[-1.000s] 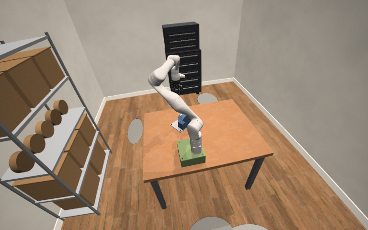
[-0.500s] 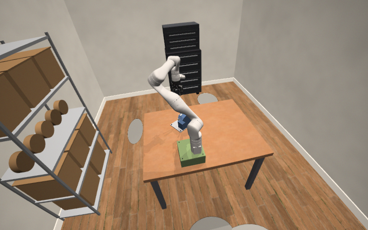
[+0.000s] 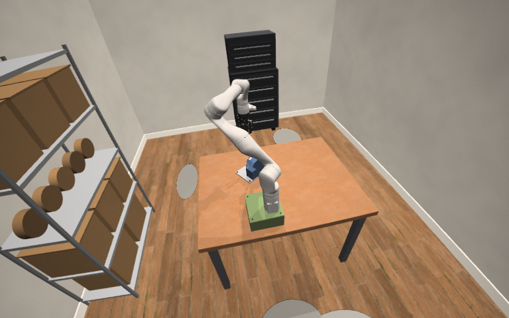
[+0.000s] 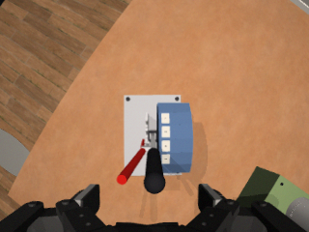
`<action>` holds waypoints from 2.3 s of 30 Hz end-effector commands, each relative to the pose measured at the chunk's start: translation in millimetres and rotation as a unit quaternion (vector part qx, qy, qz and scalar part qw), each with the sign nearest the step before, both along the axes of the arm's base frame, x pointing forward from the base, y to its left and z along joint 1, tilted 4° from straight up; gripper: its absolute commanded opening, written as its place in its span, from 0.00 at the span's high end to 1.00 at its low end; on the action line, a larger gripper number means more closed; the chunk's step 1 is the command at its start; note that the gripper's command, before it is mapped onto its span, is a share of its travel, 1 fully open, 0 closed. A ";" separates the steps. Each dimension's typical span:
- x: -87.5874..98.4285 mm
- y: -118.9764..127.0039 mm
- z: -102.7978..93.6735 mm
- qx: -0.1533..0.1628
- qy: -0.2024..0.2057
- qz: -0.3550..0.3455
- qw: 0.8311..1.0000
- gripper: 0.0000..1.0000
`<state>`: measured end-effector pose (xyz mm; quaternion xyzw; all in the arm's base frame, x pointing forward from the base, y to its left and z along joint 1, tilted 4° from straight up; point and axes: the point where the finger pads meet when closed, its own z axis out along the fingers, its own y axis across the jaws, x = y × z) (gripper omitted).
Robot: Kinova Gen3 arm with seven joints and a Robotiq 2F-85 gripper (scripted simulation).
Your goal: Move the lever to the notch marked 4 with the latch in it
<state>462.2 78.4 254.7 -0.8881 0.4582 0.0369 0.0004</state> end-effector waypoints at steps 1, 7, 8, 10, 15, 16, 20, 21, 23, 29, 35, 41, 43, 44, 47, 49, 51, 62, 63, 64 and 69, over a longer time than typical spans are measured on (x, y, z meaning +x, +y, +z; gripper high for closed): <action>-0.5 3.5 -4.2 0.003 0.000 0.007 1.000 0.03; -1.7 4.2 -8.3 0.004 0.001 0.006 1.000 0.03; -1.8 4.3 -8.8 0.004 0.001 0.006 1.000 0.03; -1.9 4.3 -9.7 0.004 0.001 0.006 1.000 0.03; -1.9 4.4 -10.6 0.004 0.001 0.007 1.000 0.03; -1.9 4.4 -10.8 0.004 0.001 0.007 1.000 0.03; -1.7 4.5 -11.2 0.004 0.001 0.007 1.000 0.03; -1.7 4.5 -11.2 0.004 0.001 0.007 1.000 0.03; -1.6 4.5 -11.2 0.004 0.001 0.007 1.000 0.03; -1.6 4.5 -11.2 0.004 0.001 0.007 1.000 0.03; -1.6 4.5 -11.2 0.004 0.001 0.007 1.000 0.03; -1.6 4.5 -11.2 0.004 0.001 0.007 1.000 0.03; -1.6 4.5 -11.2 0.004 0.001 0.007 1.000 0.03; -1.6 4.5 -11.2 0.004 0.001 0.007 1.000 0.03; -1.6 4.5 -11.2 0.004 0.001 0.007 1.000 0.03; -1.6 4.5 -11.2 0.004 0.001 0.007 1.000 0.03; -1.6 4.5 -11.2 0.004 0.001 0.007 1.000 0.03; -1.4 4.5 -11.2 0.004 0.001 0.007 1.000 0.03; -1.4 4.5 -11.2 0.004 0.001 0.007 1.000 0.03; -1.2 4.5 -11.1 0.004 0.001 0.007 1.000 0.03; 0.4 4.2 -10.6 0.003 0.000 0.008 1.000 0.03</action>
